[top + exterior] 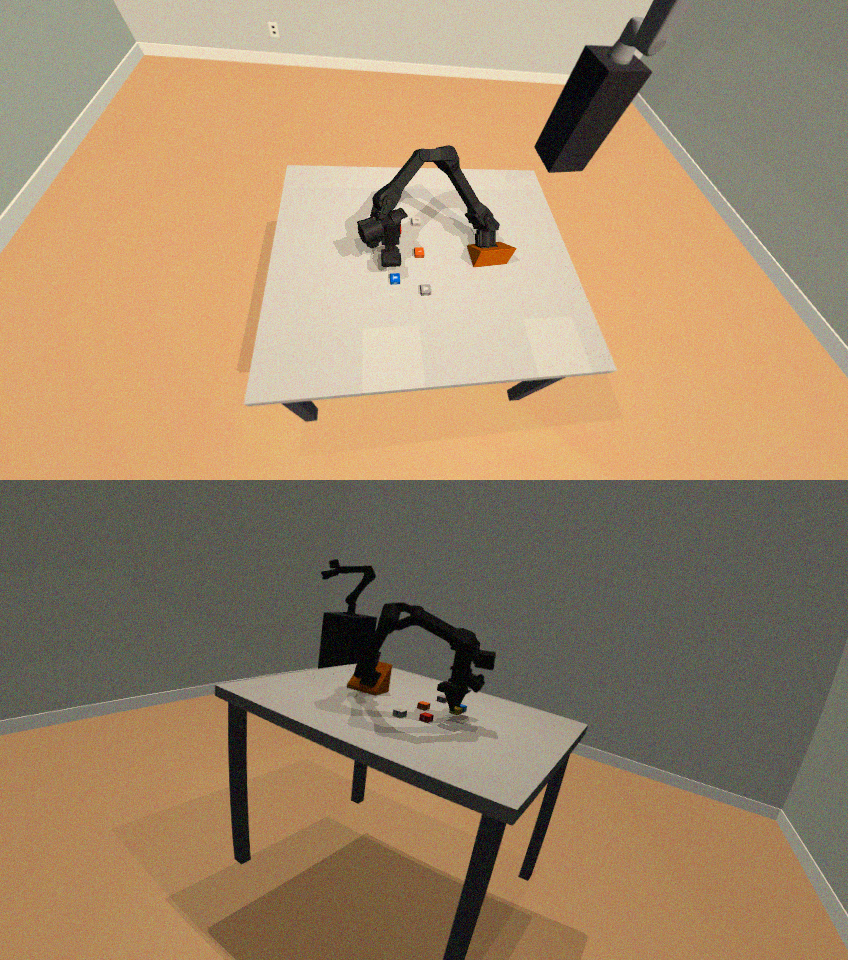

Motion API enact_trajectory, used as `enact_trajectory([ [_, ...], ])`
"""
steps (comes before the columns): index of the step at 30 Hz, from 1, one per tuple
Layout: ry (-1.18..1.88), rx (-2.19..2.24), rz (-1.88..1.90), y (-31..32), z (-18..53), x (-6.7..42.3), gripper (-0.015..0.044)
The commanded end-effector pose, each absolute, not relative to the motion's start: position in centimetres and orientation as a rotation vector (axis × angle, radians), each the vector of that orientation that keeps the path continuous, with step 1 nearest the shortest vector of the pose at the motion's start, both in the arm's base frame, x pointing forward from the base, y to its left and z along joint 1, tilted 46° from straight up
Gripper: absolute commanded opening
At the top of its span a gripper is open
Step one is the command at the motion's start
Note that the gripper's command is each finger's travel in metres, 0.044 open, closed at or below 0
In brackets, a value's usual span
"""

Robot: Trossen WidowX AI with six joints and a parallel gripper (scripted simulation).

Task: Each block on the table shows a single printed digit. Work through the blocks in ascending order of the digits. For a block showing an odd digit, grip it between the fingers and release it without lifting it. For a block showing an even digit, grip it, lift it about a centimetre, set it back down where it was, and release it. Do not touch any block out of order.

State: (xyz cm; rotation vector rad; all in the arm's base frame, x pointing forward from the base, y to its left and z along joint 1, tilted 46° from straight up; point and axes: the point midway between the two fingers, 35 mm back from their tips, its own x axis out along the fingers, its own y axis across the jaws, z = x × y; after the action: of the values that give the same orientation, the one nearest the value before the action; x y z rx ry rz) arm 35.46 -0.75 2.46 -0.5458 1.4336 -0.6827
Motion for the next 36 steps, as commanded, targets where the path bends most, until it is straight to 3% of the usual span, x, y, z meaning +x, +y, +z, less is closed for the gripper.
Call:
enact_trajectory([
  [1, 1.434, -0.540, -0.684, -0.7, 2.5, 35.4, 0.0120],
  [28, 1.434, -0.541, -0.685, -1.8, 1.4, 35.4, 0.0120],
  [36, 1.434, -0.541, -0.685, -1.8, 1.4, 35.4, 0.0330],
])
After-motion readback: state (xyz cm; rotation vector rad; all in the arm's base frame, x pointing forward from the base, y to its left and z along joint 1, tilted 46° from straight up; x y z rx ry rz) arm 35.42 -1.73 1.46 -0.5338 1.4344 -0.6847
